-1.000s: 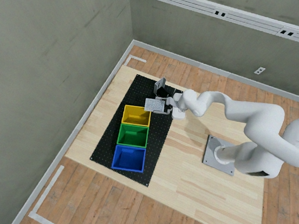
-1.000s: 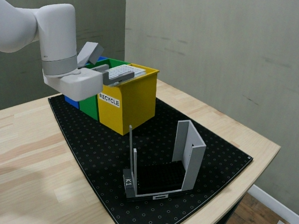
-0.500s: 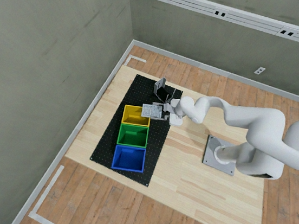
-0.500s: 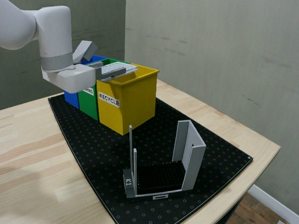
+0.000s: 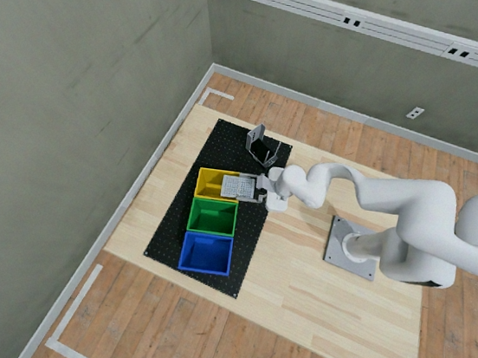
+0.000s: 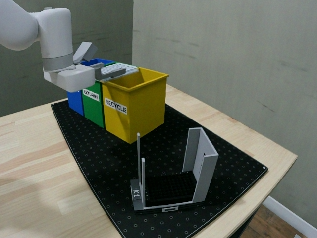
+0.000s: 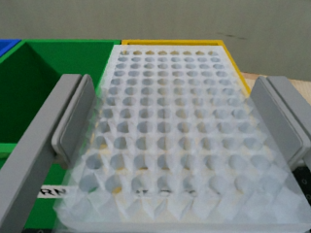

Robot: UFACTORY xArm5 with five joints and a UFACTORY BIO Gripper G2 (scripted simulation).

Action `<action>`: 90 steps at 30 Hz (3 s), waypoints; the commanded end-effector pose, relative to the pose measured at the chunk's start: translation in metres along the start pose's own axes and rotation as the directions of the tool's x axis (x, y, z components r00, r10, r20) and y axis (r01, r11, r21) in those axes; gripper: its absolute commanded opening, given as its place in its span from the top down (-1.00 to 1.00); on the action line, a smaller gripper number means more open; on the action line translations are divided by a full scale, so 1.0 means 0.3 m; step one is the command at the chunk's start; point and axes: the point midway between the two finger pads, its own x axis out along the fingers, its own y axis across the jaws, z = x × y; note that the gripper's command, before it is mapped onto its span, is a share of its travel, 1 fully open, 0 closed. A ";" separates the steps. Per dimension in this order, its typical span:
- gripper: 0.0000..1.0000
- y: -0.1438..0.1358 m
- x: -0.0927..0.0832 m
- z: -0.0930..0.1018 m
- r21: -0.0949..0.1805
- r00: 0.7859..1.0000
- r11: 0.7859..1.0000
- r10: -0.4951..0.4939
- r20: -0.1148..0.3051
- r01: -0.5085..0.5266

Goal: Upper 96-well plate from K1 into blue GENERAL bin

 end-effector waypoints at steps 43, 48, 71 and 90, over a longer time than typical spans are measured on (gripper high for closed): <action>1.00 0.448 0.145 -0.012 -0.002 1.000 1.000 -0.001 0.002 0.001; 1.00 0.480 0.155 -0.013 -0.002 1.000 1.000 -0.001 0.002 0.001; 1.00 0.702 0.226 -0.021 -0.002 1.000 1.000 -0.001 0.002 0.001; 1.00 0.850 0.273 -0.026 -0.002 1.000 1.000 -0.001 0.002 0.001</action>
